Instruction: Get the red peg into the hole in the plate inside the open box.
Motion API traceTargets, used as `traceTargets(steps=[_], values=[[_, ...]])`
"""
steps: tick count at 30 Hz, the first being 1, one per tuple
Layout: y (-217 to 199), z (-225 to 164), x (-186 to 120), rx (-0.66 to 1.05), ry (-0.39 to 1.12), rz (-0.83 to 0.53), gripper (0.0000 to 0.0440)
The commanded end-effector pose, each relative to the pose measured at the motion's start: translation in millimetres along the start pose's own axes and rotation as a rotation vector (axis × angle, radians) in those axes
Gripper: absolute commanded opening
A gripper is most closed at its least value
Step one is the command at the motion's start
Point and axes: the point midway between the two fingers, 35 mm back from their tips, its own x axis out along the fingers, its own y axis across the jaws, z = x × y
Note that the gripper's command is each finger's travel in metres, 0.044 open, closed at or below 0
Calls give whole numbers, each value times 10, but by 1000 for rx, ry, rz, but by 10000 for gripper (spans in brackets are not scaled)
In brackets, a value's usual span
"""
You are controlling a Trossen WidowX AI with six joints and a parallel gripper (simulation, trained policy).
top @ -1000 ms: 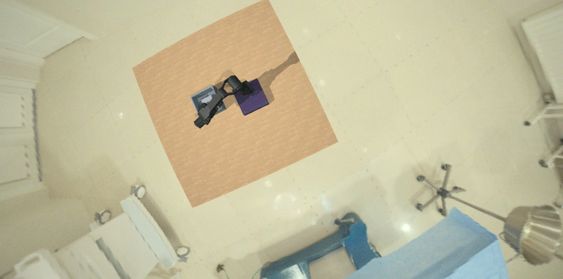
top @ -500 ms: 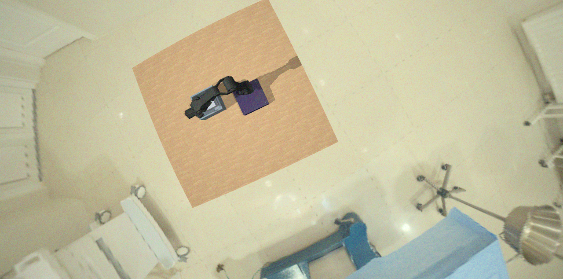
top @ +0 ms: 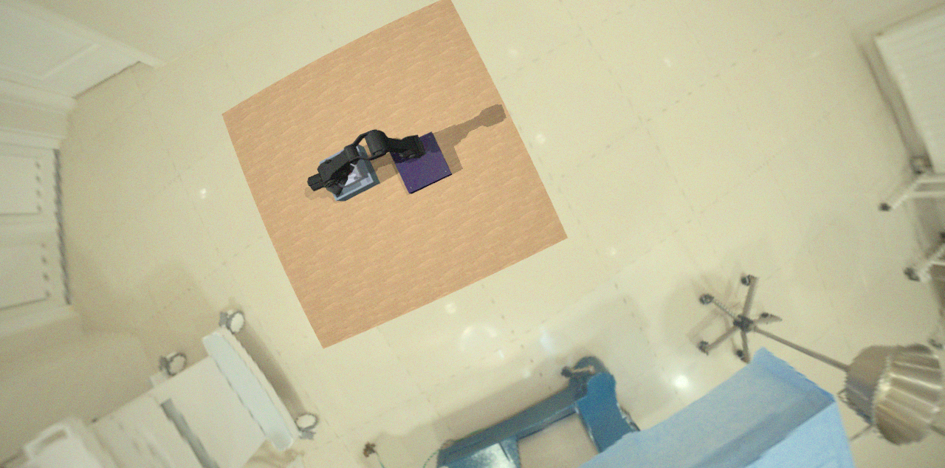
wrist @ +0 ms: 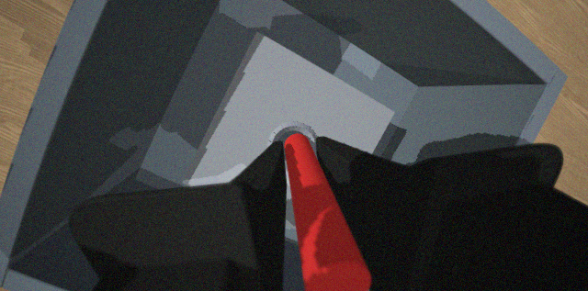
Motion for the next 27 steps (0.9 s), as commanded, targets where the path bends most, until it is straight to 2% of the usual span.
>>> traceTargets(steps=[1,8,10,21,27], values=[[5,6,103,-13,28,4,151],[53,186,28,-57,26,17,156],[83,214,13,-51,38,18,189],[345,454,-134,-11,107,58,440],[585,602,-255,6,115,128,440]])
